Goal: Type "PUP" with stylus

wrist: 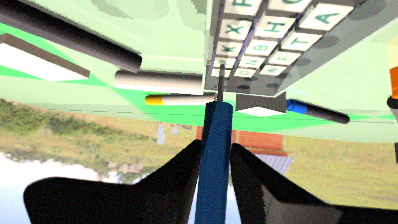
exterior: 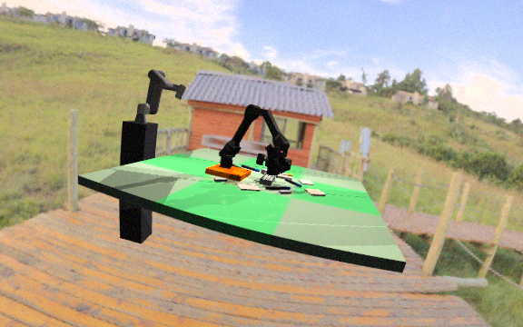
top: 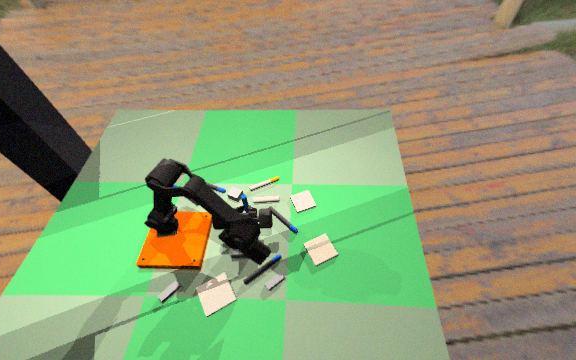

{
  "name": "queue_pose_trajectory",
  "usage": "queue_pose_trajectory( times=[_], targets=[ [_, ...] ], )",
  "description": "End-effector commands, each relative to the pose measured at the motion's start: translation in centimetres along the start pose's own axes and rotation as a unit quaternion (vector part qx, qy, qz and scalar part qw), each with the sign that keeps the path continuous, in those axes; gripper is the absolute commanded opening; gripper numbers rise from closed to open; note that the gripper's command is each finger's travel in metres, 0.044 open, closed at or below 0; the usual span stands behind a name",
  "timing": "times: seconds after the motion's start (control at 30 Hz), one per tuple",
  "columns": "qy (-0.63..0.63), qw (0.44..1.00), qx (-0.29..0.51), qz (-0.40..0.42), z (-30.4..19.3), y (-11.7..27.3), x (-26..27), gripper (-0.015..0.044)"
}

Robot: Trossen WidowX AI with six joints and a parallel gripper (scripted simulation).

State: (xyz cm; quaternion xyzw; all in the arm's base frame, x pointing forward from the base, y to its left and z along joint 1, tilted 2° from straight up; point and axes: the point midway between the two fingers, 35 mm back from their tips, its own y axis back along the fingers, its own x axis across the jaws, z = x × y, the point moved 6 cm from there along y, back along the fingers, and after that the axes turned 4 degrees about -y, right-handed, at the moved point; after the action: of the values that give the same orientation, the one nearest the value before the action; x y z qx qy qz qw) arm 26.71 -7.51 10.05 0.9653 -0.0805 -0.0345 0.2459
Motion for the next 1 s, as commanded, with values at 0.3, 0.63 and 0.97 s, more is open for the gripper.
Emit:
queue_pose_trajectory(
  times=[0.3,0.63,0.97],
  targets=[
    [0.002,1.000,-0.001,-0.001,0.5,-0.3,0.0,0.0081],
    [0.002,1.000,-0.002,-0.001,0.3,-0.2,0.0,0.0081],
    [0.002,1.000,-0.002,-0.001,-2.8,1.6,-0.2,0.0081]
  ],
)
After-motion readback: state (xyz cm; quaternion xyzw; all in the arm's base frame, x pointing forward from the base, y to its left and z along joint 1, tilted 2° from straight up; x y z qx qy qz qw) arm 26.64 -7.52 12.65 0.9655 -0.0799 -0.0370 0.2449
